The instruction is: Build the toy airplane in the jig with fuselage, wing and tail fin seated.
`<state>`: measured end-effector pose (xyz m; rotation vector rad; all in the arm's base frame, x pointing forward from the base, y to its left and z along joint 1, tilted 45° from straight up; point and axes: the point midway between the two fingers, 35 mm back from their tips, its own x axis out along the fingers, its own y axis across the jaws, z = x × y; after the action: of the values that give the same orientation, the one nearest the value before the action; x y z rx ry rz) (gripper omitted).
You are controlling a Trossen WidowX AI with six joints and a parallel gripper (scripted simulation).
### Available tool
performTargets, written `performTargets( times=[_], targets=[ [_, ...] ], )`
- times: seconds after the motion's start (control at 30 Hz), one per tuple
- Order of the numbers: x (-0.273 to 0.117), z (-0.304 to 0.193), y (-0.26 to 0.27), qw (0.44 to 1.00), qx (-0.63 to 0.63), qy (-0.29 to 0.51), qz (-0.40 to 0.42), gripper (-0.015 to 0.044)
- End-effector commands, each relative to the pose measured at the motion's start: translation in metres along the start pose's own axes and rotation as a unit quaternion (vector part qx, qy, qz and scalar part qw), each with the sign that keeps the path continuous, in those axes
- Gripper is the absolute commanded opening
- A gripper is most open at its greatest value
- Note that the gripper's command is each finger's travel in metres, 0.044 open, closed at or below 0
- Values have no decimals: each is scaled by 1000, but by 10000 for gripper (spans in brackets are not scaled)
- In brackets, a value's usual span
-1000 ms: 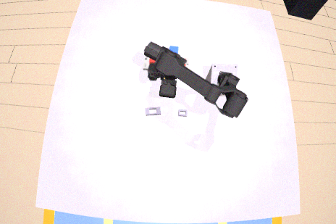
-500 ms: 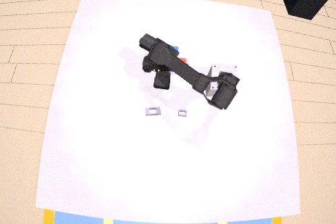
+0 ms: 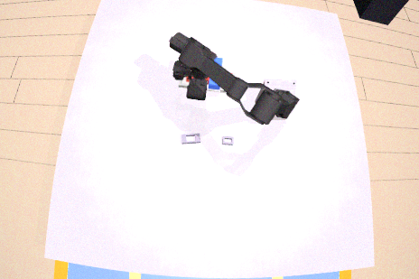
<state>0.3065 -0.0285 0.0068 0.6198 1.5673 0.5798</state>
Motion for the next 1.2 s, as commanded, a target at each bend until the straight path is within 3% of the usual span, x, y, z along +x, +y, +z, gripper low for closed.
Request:
performTargets(
  times=[0.0,1.17],
  targets=[
    [3,6,-11,1000,-3,0,-1,0],
    [41,30,-106,1000,-7,-1,3,0]
  ],
)
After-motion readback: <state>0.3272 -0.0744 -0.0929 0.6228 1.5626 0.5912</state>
